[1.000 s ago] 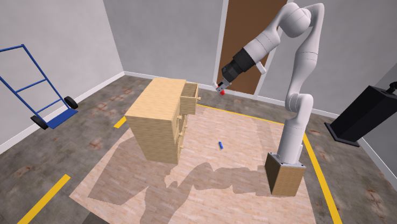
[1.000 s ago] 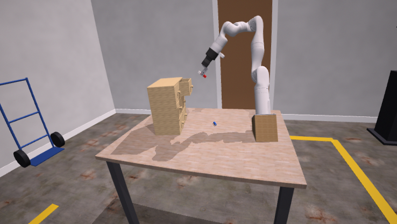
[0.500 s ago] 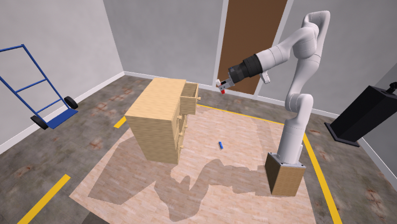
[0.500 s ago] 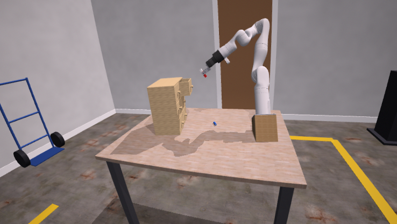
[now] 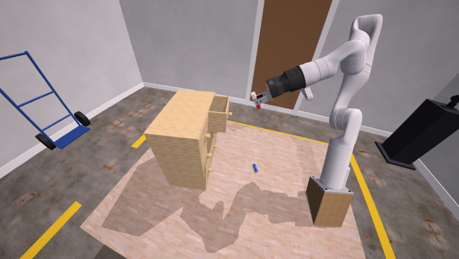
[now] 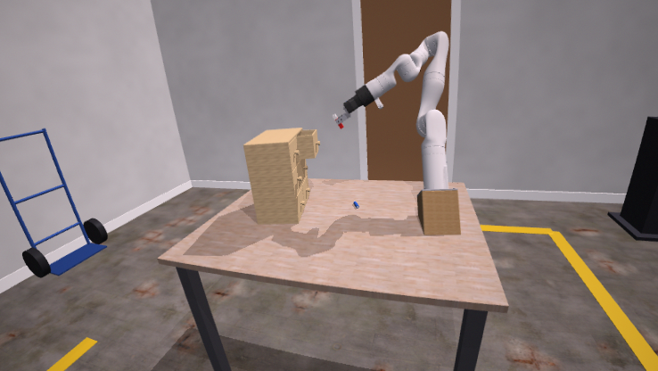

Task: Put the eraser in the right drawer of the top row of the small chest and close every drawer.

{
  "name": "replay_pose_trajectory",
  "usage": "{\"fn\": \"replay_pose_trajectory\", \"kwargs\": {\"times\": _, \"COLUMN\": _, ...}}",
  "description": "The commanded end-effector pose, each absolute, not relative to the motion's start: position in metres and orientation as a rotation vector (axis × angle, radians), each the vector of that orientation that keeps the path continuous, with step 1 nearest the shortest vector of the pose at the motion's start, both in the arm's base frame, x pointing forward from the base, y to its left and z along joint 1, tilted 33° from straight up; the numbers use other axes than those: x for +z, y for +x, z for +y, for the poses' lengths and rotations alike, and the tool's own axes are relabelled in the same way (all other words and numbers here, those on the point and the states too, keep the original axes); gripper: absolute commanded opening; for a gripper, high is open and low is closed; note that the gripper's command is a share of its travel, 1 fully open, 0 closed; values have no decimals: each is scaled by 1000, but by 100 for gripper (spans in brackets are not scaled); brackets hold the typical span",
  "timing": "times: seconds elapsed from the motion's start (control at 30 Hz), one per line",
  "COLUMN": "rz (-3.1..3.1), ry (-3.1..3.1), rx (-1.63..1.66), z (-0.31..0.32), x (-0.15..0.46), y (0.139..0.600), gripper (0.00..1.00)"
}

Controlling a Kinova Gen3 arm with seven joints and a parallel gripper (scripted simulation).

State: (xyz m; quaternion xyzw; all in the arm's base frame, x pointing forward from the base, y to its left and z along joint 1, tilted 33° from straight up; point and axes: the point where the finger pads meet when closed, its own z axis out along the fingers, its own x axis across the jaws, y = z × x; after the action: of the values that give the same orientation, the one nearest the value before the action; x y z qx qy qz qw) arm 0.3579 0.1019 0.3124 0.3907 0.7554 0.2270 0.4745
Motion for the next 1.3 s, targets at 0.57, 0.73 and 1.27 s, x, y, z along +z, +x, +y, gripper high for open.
{"fn": "replay_pose_trajectory", "kwargs": {"times": 0.57, "rz": 1845, "ry": 954, "rx": 555, "z": 105, "x": 312, "y": 366, "gripper": 45}}
{"fn": "replay_pose_trajectory", "kwargs": {"times": 0.73, "rz": 1845, "ry": 954, "rx": 555, "z": 107, "x": 312, "y": 375, "gripper": 45}}
{"fn": "replay_pose_trajectory", "kwargs": {"times": 1.27, "rz": 1845, "ry": 954, "rx": 555, "z": 119, "x": 310, "y": 419, "gripper": 45}}
